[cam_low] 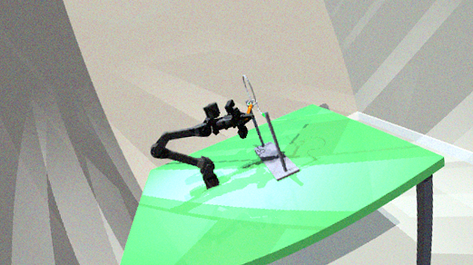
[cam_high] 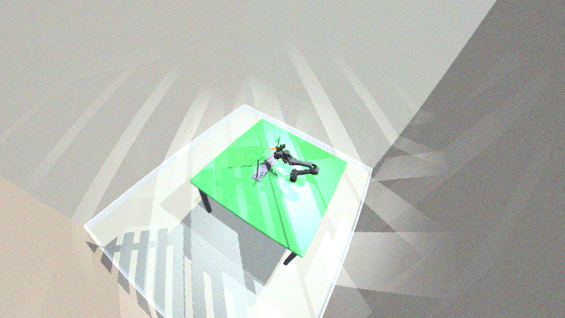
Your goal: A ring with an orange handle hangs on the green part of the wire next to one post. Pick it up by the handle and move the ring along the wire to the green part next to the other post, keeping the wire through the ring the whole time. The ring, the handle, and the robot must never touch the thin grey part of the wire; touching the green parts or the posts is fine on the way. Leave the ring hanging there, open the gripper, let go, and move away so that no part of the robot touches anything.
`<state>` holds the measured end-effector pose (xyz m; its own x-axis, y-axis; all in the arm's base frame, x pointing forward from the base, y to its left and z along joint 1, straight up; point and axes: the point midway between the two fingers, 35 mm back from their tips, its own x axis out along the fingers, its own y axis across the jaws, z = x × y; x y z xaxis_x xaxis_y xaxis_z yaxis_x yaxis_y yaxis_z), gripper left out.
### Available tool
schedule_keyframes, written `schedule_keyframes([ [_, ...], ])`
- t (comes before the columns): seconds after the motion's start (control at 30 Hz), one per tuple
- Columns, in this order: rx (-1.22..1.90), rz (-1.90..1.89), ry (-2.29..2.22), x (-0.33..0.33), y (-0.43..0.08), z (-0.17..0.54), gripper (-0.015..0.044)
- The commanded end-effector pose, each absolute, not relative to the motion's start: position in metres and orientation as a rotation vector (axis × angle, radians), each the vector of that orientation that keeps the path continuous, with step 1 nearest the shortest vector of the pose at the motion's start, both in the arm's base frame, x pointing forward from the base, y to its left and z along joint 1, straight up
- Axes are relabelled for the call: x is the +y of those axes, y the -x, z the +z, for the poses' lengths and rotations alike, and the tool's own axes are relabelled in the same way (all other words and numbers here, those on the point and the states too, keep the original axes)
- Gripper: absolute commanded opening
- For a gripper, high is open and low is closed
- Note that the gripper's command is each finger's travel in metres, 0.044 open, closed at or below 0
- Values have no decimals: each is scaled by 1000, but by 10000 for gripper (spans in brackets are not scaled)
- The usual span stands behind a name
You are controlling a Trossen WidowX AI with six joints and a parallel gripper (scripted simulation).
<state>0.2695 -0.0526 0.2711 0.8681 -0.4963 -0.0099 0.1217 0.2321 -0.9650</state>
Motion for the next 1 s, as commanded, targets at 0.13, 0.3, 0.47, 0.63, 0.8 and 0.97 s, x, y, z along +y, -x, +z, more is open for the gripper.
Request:
schedule_keyframes([
  [0.13,387,-389,1066,-41,-269,242,-150],
  [0.3,407,-358,944,-31,-270,226,-150],
  [0.47,374,-309,827,-22,-275,211,-150],
  [0.63,358,-267,702,-9,-279,196,-150],
  [0.8,371,-240,580,6,-279,185,-150],
  [0.97,383,-215,463,22,-279,176,-150],
])
